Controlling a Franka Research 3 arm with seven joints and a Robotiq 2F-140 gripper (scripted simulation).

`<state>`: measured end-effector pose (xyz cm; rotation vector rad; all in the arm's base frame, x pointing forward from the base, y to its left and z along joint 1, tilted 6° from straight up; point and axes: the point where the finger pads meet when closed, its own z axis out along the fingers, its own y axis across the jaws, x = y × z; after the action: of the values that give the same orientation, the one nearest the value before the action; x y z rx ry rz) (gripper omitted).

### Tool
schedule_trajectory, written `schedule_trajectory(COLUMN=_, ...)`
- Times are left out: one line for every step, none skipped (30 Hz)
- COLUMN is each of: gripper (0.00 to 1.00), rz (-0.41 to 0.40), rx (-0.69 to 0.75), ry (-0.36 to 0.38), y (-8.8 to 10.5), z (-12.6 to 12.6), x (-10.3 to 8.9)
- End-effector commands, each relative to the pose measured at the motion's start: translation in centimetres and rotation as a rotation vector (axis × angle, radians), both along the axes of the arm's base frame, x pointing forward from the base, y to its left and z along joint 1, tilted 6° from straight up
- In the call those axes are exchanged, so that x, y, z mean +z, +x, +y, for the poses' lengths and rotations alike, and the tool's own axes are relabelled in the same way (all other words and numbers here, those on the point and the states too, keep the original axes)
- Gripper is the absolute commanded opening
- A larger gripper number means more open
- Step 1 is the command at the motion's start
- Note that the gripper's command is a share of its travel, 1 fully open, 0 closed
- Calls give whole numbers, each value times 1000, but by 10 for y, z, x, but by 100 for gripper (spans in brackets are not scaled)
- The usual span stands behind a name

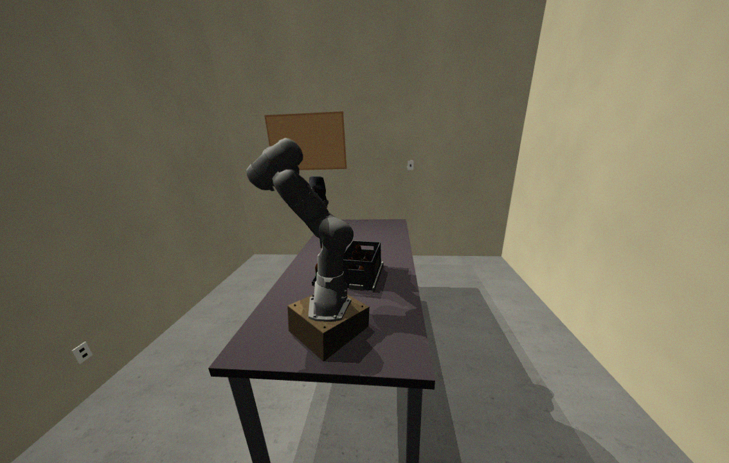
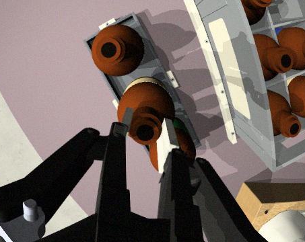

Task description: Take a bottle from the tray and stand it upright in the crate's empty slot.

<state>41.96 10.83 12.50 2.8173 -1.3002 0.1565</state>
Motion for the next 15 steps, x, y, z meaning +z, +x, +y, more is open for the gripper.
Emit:
schedule_trajectory(gripper=0, rz=-5, rx=-4, ry=1, y=2, z=1, x=2)
schedule_trajectory(gripper=0, rz=-5, rx=-4, ry=1, y=2, z=1, x=3)
schedule_trajectory(gripper=0, rz=-5, rx=-4, ry=1, y=2, z=1, x=3)
schedule_trajectory(gripper=0, rz=-5, rx=-4, ry=1, y=2, z=1, x=3)
schedule_trajectory(gripper=0, rz=-5, rx=-4, ry=1, y=2, z=1, x=3)
schedule_trajectory(gripper=0, rz=-5, rx=-4, ry=1, y=2, z=1, x=4)
schedule_trajectory(gripper=0, rz=-5, rx=-4, ry=1, y=2, z=1, x=4)
schedule_trajectory(gripper=0, rz=-5, rx=-4, ry=1, y=2, z=1, x=4)
schedule_trajectory(gripper=0, rz=-5, rx=-4, ry=1, y=2, z=1, x=4)
schedule_trajectory(gripper=0, rz=-5, rx=-4, ry=1, y=2, z=1, x=5)
schedule_trajectory(gripper=0, rz=-5, rx=-4, ry=1, y=2, z=1, x=5)
schedule_trajectory(gripper=0, rz=-5, rx=-4, ry=1, y=2, z=1, x=6)
schedule_trajectory(gripper=0, rz=-5, rx=-4, ry=1, y=2, z=1, x=6)
schedule_trajectory(gripper=0, rz=-5, rx=-4, ry=1, y=2, z=1, x=7)
schedule_trajectory(gripper=0, rz=-5, rx=-4, ry=1, y=2, z=1, x=8)
